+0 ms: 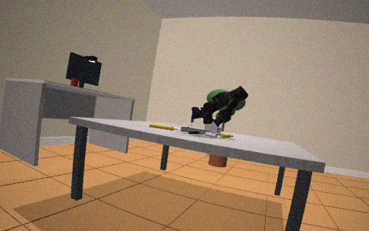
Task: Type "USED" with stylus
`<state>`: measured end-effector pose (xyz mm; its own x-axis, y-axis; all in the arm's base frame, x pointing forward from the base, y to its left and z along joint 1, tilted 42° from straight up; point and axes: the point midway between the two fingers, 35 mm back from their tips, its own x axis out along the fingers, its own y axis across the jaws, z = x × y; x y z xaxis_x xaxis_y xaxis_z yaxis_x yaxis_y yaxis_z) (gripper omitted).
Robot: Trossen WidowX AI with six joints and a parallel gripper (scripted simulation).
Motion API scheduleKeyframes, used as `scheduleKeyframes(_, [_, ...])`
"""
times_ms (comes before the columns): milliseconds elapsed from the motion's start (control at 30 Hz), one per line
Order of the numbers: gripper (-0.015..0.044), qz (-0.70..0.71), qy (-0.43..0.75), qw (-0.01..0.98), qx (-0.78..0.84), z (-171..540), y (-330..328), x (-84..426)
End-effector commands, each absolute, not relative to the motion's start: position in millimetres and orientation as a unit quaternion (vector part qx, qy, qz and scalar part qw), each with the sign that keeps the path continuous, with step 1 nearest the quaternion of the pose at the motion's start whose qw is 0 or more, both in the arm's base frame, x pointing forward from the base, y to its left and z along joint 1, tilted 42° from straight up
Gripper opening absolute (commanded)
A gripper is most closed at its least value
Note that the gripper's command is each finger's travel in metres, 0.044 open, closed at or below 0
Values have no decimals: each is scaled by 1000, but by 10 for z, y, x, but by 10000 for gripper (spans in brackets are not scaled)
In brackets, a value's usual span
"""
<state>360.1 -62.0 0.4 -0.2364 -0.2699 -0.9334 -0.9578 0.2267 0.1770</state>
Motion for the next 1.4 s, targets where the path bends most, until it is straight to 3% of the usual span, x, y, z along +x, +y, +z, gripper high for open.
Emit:
scheduleKeyframes(0, [0, 417, 668, 413, -457, -29, -607, 3585])
scheduleKeyframes(100, [0, 417, 668, 413, -457, -29, -607, 3585])
scheduleKeyframes(200, [79, 417, 668, 413, -457, -43, -595, 3597])
scheduleKeyframes(233, [81, 417, 668, 413, -457, -46, -593, 3598])
scheduleKeyframes(1367, [81, 418, 668, 413, -457, -128, -519, 3610])
